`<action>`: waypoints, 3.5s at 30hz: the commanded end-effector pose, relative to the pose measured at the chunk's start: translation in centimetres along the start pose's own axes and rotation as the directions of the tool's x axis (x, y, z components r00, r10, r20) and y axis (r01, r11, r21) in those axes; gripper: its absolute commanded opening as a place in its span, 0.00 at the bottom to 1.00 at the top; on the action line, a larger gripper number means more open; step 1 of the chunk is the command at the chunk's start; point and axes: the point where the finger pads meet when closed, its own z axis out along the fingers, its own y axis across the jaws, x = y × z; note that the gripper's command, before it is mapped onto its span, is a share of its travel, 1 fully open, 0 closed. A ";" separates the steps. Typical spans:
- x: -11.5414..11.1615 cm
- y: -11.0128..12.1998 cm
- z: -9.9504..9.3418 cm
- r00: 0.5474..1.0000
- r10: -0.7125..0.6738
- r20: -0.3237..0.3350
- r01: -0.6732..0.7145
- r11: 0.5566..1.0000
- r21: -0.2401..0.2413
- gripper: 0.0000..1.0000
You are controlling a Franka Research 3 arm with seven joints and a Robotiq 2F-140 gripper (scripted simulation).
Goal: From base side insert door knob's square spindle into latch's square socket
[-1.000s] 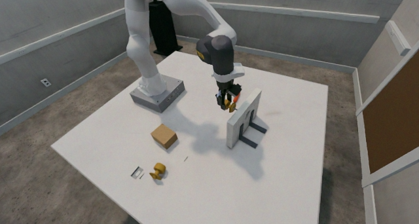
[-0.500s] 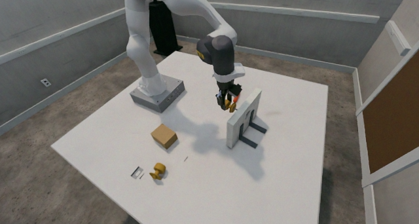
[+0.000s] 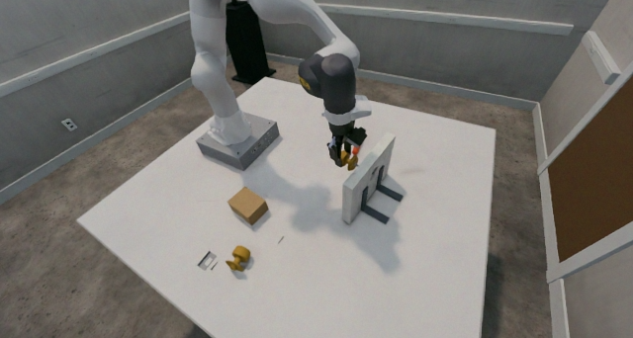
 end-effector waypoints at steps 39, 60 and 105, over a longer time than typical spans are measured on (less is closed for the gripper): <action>0.7 -0.2 -0.2 1.000 -0.005 -0.003 0.005 1.000 0.005 0.42; 1.2 -0.2 -0.3 1.000 -0.005 -0.003 0.005 1.000 0.005 0.42; 2.2 -0.2 -0.4 1.000 -0.005 -0.003 0.005 1.000 0.005 0.42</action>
